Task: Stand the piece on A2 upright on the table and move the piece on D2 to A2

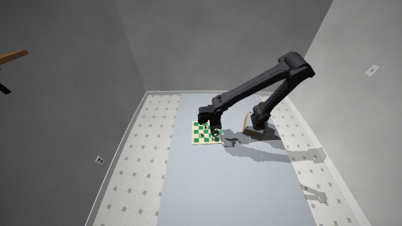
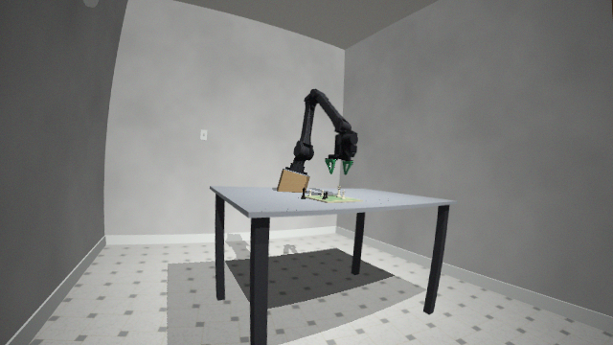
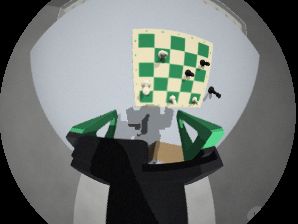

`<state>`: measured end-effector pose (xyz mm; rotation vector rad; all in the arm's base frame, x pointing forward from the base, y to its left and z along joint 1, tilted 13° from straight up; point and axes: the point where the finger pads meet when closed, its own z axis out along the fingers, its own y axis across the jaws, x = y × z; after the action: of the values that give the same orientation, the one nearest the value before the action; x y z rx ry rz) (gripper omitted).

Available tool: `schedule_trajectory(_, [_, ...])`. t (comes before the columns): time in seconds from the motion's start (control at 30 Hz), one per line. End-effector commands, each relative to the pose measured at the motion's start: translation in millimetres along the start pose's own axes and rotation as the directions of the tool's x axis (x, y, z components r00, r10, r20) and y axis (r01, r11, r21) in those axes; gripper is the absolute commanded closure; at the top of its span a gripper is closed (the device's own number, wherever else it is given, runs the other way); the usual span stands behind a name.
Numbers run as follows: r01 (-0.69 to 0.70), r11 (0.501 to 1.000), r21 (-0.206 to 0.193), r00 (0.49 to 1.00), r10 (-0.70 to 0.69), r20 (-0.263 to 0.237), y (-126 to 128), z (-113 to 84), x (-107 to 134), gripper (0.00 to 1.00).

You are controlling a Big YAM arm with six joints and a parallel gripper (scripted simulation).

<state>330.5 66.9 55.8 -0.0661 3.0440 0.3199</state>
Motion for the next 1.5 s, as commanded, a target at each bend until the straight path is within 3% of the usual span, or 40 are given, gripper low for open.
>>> schedule_trajectory(0.0, [0.012, 1.0, -0.005, 0.998, -0.012, 0.057, 4, -19.9, -29, 0.0])
schedule_trajectory(0.33, [0.013, 1.0, -0.005, 0.998, -0.013, 0.067, 3, -25.8, -29, 0.0])
schedule_trajectory(0.83, [0.014, 1.0, -0.004, 0.997, -0.014, 0.082, 3, -80.5, -28, 0.0])
schedule_trajectory(0.9, [0.014, 1.0, -0.004, 0.997, -0.014, 0.082, 3, -80.5, -28, 0.0])
schedule_trajectory(0.93, [0.01, 1.0, -0.004, 0.999, -0.01, 0.051, 1, -74.1, -27, 0.0])
schedule_trajectory(1.07, [0.014, 1.0, -0.003, 0.996, -0.014, 0.083, 2, -95.4, -27, 0.0])
schedule_trajectory(1.17, [0.018, 1.0, -0.003, 0.996, -0.017, 0.082, 3, -98.8, -26, 0.0])
schedule_trajectory(1.27, [0.01, 1.0, -0.003, 0.999, -0.01, 0.052, 3, -89.2, -26, 0.0])
schedule_trajectory(1.47, [0.013, 1.0, -0.003, 0.997, -0.013, 0.071, 3, -93.5, -28, 0.0])
